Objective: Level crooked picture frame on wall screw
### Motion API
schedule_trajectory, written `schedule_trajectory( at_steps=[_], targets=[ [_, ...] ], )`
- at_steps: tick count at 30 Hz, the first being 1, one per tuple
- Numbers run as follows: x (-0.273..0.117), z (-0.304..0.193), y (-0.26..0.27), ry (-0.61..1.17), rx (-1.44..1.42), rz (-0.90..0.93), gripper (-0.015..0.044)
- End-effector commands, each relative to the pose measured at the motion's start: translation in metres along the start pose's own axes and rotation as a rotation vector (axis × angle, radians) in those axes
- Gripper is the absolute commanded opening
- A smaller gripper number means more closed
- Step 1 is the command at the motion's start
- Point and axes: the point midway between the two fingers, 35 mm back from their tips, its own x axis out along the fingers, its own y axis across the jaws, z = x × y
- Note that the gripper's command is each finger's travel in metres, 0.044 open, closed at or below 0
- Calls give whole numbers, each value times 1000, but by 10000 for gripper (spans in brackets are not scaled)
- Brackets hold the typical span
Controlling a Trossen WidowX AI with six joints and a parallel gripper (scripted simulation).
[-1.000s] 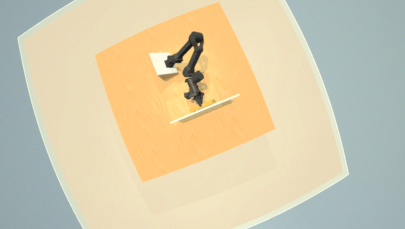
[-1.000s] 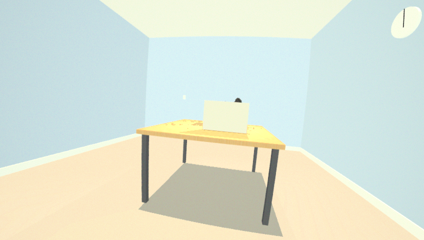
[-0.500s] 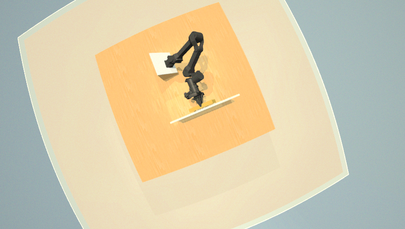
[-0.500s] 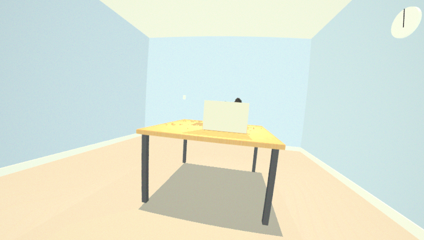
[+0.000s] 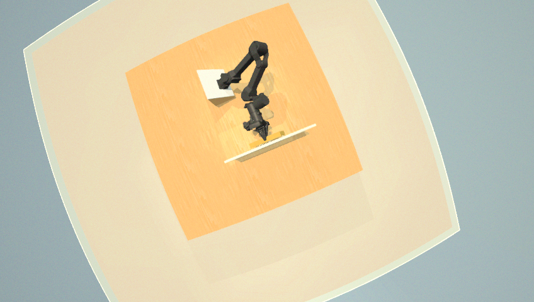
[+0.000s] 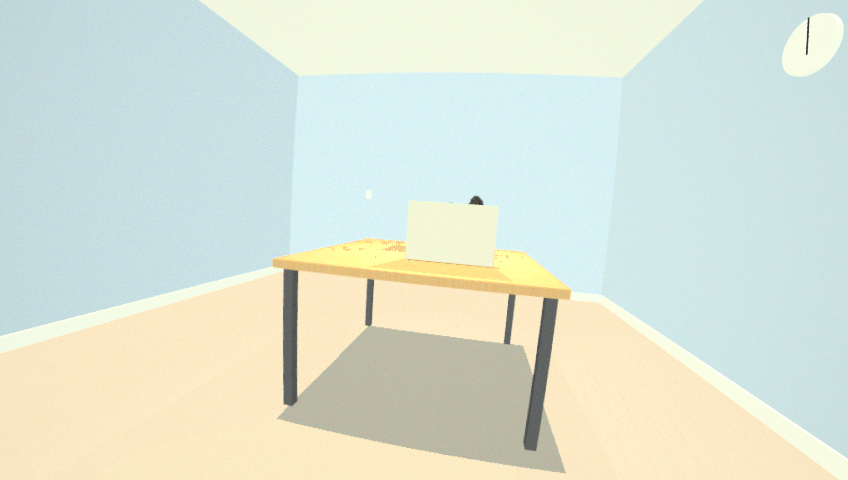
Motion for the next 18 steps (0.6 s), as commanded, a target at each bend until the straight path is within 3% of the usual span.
schedule_trajectory(
  at_steps=[1, 18],
  targets=[
    [0, -4, 5, 5, 2, 18, 0],
    [0, -6, 4, 5, 2, 18, 0]
  ],
)
